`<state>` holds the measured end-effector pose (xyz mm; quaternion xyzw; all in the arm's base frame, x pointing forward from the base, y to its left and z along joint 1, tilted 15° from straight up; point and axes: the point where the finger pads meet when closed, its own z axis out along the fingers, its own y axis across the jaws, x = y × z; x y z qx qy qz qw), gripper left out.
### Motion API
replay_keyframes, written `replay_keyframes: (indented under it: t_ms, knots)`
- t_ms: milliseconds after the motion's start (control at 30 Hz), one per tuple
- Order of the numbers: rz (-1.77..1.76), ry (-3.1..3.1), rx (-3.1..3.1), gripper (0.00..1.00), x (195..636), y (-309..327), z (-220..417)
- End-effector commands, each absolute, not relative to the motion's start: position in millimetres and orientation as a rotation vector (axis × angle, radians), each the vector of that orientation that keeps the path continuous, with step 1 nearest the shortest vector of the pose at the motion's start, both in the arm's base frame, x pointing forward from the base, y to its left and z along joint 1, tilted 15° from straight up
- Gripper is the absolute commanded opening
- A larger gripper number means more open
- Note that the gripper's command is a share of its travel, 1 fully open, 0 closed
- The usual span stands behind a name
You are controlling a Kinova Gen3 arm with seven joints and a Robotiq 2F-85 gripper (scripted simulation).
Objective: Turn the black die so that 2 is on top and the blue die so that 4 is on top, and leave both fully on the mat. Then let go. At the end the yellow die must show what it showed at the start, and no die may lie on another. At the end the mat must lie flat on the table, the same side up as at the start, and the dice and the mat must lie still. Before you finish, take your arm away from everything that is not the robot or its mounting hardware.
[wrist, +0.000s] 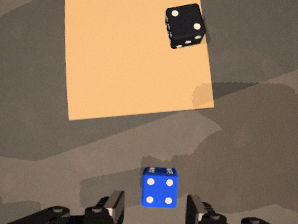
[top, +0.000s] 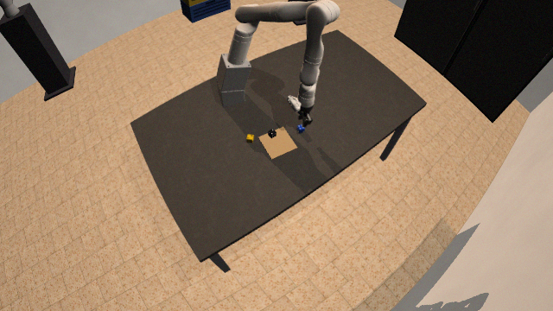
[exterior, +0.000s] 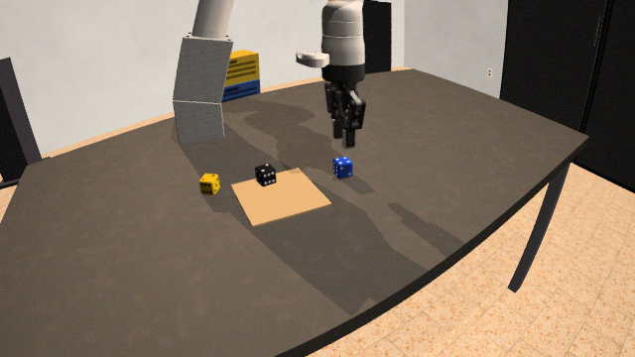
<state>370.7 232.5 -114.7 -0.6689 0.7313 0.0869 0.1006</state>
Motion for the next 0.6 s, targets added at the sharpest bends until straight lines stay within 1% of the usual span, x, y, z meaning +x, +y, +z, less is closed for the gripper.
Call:
replay_keyframes:
  t_ms: [0,567]
  knots:
    - [0.261,2.162,-1.984,0.46,367.9,233.8,-119.4]
    - [0.261,2.162,-1.984,0.46,368.4,238.7,-137.9]
